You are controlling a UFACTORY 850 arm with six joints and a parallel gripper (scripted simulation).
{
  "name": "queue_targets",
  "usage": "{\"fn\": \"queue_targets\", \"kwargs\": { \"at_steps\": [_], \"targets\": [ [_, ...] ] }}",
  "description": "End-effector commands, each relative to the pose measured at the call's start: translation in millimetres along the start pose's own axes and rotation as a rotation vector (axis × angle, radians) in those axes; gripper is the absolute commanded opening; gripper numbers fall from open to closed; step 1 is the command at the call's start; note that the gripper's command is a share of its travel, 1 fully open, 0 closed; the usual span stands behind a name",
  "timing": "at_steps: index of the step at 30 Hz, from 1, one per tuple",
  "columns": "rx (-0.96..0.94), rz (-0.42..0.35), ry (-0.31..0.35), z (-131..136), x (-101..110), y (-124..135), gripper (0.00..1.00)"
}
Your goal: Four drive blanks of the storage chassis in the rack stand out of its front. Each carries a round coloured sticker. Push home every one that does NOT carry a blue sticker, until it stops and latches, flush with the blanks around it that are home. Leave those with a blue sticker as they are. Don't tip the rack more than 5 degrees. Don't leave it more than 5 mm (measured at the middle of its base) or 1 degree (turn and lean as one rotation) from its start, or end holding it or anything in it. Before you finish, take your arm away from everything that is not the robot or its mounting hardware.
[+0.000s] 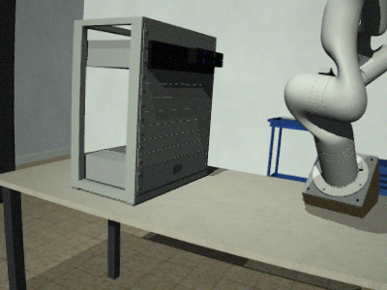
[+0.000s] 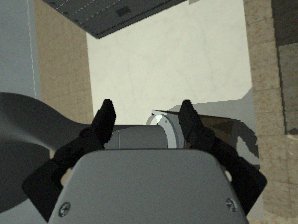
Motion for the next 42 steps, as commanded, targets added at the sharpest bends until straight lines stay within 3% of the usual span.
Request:
{"fn": "queue_targets", "kwargs": {
  "at_steps": [1,19,36,42],
  "targets": [
    [0.017,0.007,-0.001,-2,-1,-2,1.0],
    [0.22,0.088,-0.016,-27,-15,-22,1.0],
    [0.612,0.254,0.006,-71,-40,-54,1.0],
    [0.805,0.335,0.042,-92,-51,-67,1.0]
  ]
}}
Point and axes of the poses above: the point where the finger pads meet when closed, its own x axis back along the fingers, its own z axis across the jaws, y = z × x, the point moved 7 cm from there along x, back along the fingers, and after that the axes turned 13 degrees about -x, right-handed, at the moved point
